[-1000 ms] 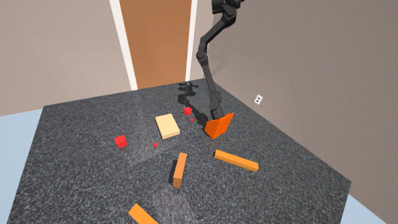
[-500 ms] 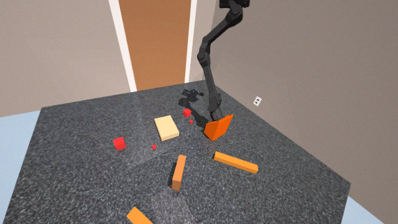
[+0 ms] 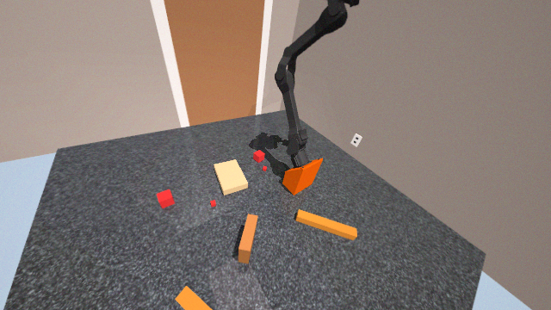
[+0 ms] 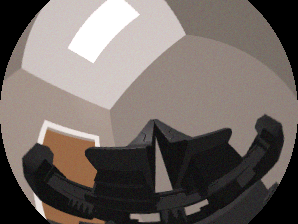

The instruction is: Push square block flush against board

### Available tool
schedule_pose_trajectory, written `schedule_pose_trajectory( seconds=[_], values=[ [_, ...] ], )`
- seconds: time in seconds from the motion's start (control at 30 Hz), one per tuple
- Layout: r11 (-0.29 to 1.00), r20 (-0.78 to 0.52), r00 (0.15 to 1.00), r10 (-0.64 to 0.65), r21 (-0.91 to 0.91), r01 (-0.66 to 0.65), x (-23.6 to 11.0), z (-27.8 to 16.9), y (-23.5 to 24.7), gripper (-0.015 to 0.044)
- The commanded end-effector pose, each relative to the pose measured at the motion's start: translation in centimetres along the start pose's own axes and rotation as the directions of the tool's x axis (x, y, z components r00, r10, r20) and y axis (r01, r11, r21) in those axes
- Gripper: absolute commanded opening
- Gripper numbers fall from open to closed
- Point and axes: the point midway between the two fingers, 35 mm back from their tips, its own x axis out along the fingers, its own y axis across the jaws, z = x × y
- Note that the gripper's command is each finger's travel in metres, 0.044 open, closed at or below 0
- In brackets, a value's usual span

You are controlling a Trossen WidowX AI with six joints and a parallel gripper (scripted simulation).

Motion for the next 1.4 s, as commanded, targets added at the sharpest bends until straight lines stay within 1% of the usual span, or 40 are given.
schedule_pose_trajectory(
  seconds=[0.0,0.13,0.3,0.47,0.63,0.8,0.97,1.2,1.37],
  values=[
    [0.999,0.074,0.996,-0.054,-0.003,0.054,-0.4,3.0,-1.9,0.0],
    [0.993,0.17,0.978,-0.118,-0.003,0.12,-1.3,6.7,-3.9,0.0],
    [0.98,0.291,0.937,-0.193,0.007,0.2,-2.9,11.5,-6.2,0.0],
    [0.961,0.405,0.877,-0.26,0.015,0.278,-5.1,16.2,-8.3,0.0],
    [0.935,0.512,0.797,-0.319,0.036,0.352,-7.8,20.7,-10.1,0.0],
    [0.901,0.622,0.683,-0.383,0.087,0.425,-11.4,25.3,-12.1,0.0],
    [0.86,0.713,0.548,-0.436,0.152,0.487,-15.7,29.5,-13.8,0.0],
    [0.778,0.797,0.365,-0.482,0.199,0.596,-21.7,33.9,-15.3,0.0],
    [0.724,0.833,0.203,-0.514,0.294,0.624,-26.9,36.8,-16.4,0.0]
  ],
)
